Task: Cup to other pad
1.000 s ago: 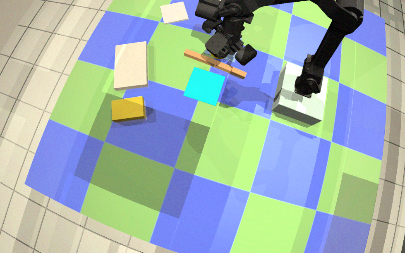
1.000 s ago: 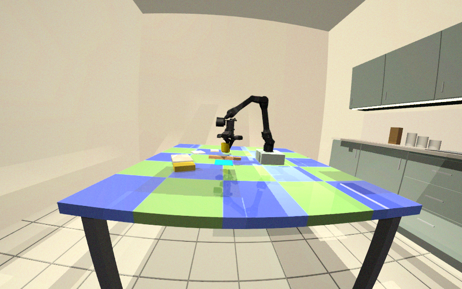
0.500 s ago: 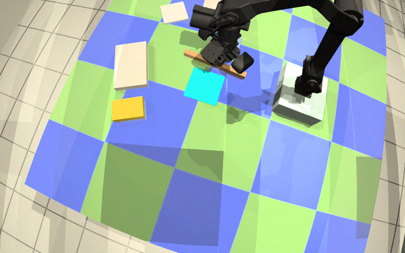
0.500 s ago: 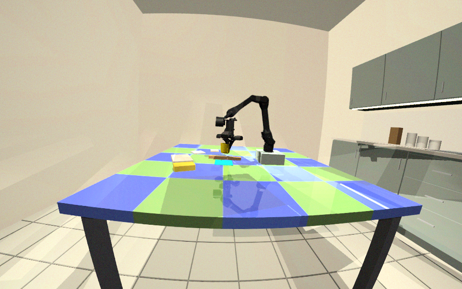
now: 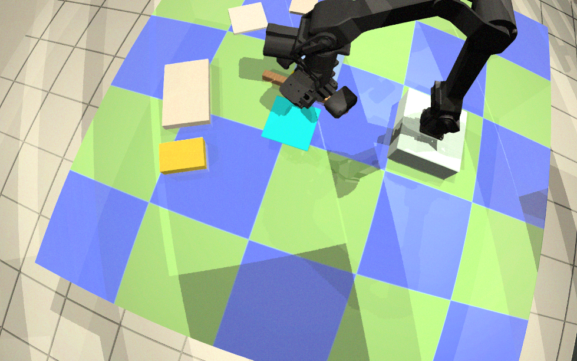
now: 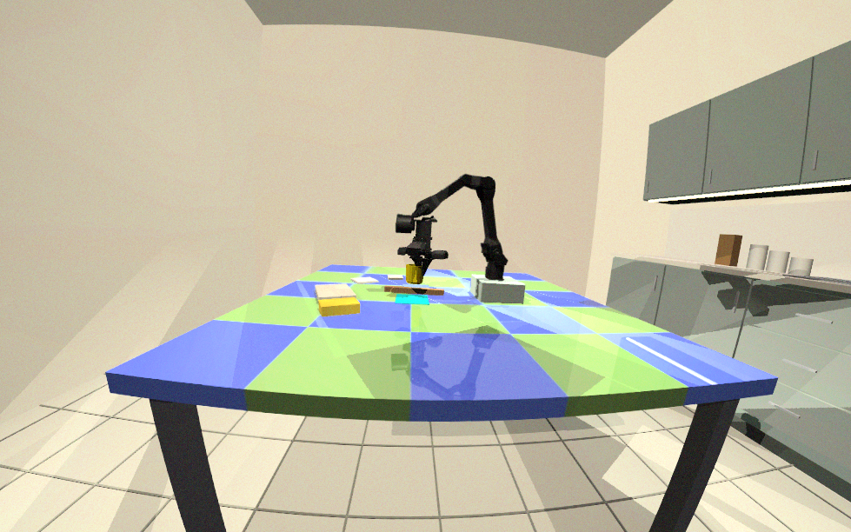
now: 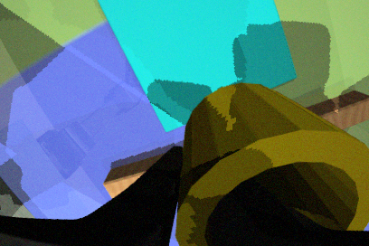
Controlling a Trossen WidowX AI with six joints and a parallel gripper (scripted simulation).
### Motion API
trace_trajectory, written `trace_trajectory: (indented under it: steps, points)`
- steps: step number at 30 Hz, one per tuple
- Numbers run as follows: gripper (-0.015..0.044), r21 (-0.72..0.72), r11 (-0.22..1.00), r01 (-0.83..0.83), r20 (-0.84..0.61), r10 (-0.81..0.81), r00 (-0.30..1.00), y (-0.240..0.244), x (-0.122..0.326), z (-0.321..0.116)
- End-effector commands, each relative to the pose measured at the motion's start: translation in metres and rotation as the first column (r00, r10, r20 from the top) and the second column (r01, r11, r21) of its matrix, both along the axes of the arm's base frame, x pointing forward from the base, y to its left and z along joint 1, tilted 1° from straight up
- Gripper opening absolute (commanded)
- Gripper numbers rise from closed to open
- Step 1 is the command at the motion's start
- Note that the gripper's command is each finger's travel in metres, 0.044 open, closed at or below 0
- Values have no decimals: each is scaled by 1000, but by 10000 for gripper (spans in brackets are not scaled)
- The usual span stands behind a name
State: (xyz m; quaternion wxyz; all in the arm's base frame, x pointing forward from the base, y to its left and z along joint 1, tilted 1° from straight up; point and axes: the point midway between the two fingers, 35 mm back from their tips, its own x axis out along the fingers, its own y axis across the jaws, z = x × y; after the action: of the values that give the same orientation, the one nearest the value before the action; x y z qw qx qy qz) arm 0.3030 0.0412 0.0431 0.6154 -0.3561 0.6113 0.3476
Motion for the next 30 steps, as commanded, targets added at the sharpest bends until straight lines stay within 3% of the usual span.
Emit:
trace_trajectory:
  steps: [1, 30]
  points:
    - [0, 4, 1000, 2, 2, -2, 1000, 12, 2, 1]
    - [0, 9, 1000, 1, 2, -1, 1000, 59, 5, -6]
